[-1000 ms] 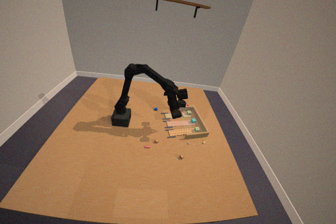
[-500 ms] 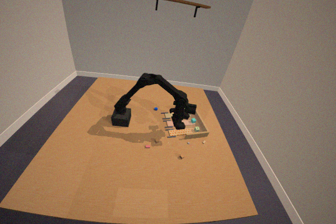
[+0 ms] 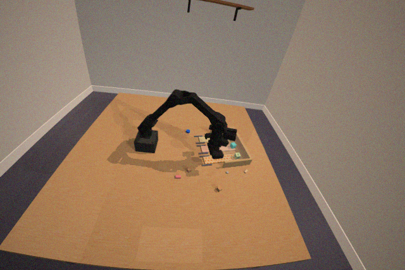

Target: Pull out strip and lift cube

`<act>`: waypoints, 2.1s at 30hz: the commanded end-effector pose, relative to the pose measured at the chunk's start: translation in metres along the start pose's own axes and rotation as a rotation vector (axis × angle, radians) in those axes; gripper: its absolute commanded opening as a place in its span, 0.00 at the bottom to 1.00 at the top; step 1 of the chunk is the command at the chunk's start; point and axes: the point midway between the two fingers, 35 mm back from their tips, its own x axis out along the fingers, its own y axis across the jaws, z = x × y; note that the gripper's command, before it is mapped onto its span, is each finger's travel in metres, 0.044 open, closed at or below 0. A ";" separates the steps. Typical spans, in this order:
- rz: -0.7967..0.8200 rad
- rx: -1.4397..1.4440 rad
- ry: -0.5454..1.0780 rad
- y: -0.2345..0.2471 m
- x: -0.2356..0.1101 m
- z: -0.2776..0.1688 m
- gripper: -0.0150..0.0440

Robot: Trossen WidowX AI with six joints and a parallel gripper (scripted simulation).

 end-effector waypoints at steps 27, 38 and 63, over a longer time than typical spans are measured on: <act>0.011 -0.006 0.013 0.003 0.052 -0.008 0.25; 0.011 -0.006 0.013 0.003 0.052 -0.008 0.25; 0.011 -0.006 0.013 0.003 0.054 -0.008 0.25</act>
